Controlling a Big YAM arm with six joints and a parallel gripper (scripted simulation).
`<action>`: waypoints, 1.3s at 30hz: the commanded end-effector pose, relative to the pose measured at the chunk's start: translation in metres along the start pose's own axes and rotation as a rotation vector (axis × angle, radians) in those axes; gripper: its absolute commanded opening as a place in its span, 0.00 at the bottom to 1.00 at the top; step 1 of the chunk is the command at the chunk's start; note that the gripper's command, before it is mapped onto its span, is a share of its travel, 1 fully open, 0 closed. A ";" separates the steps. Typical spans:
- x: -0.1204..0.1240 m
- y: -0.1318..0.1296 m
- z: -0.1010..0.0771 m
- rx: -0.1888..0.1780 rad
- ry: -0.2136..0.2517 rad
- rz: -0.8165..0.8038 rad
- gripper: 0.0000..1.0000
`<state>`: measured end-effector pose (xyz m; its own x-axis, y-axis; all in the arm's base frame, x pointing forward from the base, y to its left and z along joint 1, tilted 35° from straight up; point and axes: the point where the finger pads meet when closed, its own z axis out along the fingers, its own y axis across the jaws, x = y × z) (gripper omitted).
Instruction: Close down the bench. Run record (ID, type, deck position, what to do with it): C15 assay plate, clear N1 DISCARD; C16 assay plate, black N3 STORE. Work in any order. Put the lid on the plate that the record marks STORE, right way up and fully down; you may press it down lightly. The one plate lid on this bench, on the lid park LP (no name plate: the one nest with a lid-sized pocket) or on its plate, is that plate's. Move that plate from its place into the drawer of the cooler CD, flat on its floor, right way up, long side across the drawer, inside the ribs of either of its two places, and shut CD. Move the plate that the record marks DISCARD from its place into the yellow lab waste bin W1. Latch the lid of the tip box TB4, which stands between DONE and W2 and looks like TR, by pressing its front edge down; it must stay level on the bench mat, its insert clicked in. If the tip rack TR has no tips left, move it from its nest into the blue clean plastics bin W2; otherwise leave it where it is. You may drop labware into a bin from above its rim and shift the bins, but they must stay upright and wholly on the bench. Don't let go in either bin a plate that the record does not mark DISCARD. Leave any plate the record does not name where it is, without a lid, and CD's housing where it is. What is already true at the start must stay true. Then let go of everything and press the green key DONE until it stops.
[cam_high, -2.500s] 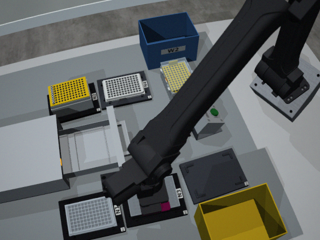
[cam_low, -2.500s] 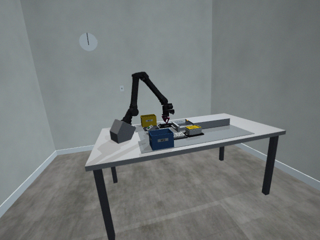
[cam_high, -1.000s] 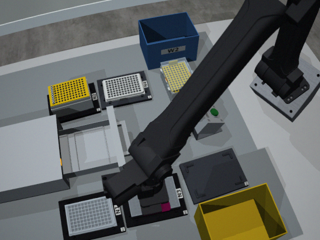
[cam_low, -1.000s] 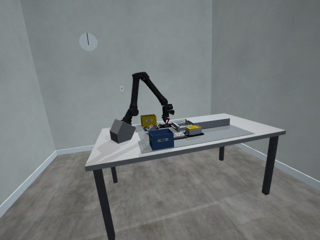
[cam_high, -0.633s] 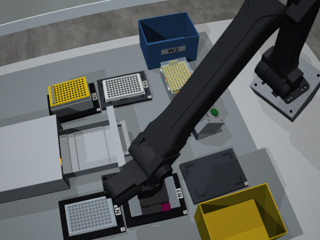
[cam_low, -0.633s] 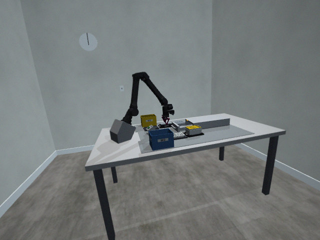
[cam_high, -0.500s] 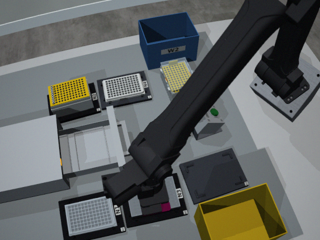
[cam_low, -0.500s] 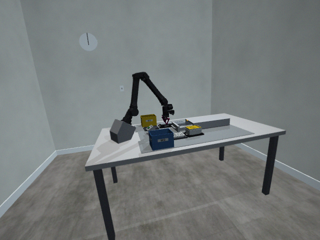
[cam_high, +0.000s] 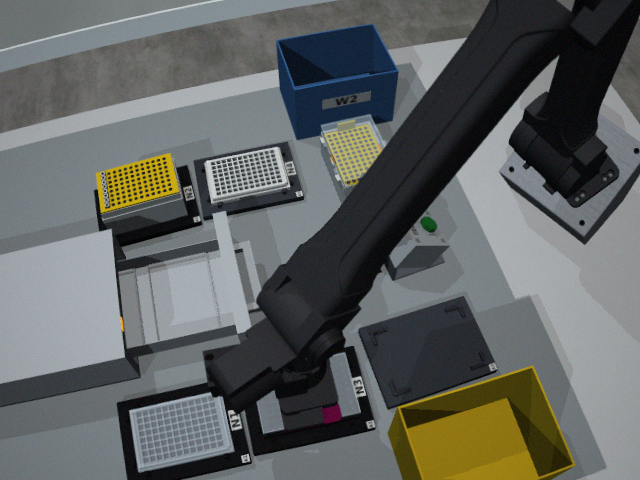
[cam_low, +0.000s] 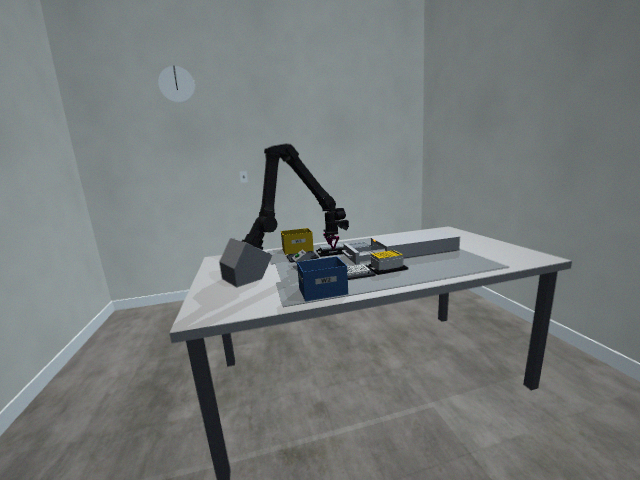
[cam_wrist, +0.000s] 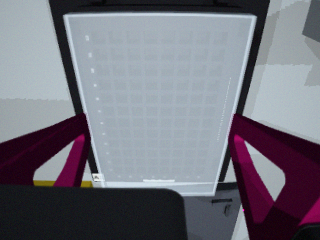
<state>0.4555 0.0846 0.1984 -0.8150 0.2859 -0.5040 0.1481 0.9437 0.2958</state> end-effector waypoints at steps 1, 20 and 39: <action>-0.010 0.008 0.001 -0.007 -0.011 0.000 0.00; -0.016 0.011 -0.002 -0.011 -0.019 0.000 0.00; -0.018 0.012 -0.003 -0.012 -0.021 -0.001 0.00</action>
<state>0.4555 0.0846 0.1980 -0.8154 0.2858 -0.5034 0.1483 0.9437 0.2956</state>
